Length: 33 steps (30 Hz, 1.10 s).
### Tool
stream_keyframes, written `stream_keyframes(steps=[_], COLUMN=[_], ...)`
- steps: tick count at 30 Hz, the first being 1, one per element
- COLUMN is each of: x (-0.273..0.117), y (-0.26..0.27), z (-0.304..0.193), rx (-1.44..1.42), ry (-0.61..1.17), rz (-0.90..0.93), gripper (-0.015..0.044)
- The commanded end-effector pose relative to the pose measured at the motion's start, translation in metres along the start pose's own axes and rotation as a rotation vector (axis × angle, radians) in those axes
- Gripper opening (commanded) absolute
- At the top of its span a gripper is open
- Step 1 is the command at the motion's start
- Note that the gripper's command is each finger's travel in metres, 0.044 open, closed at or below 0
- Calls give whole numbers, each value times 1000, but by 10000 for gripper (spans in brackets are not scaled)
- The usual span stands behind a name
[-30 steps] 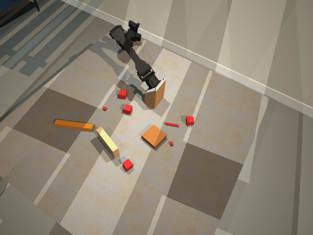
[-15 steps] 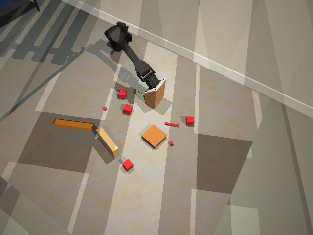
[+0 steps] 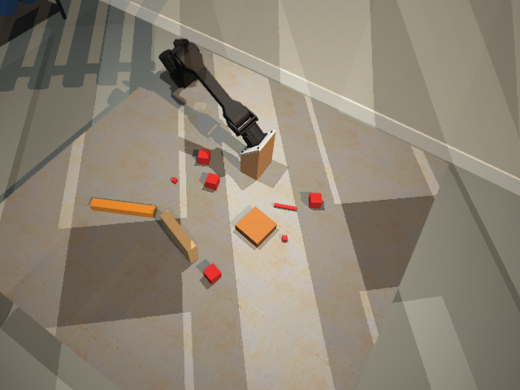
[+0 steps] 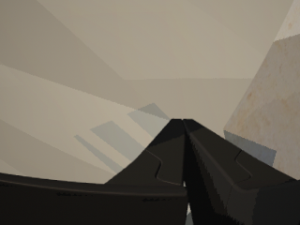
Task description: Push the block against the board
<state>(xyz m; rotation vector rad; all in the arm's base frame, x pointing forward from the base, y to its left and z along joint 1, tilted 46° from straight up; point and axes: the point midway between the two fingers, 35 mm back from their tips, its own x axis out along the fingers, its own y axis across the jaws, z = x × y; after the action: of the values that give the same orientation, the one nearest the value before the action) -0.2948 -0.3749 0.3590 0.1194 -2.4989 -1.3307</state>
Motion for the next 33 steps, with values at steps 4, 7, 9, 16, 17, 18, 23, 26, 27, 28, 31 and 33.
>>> stream_keyframes(steps=[4,7,9,16,17,18,23,26,27,28,31,33], x=[-23,-35,-45,-84,-90,-96,-127,-147,-153,-160,-179,-192], y=[3,5,5,6,7,7,6,6,5,5,3,2], z=[-32,-46,-56,-91,-95,-100,-122,-134,-138,-142,-153,-160], rx=[-94,-130,-149,-213,-222,-231,-274,-300,-310,-320,-348,-367], ry=[104,149,180,299,316,333,420,473,491,509,561,595], rz=[-45,-62,-76,-121,-127,-134,-167,-184,-190,-197,-214,-225], gripper=[0,0,0,0,0,0,0,0,0,0,0,0])
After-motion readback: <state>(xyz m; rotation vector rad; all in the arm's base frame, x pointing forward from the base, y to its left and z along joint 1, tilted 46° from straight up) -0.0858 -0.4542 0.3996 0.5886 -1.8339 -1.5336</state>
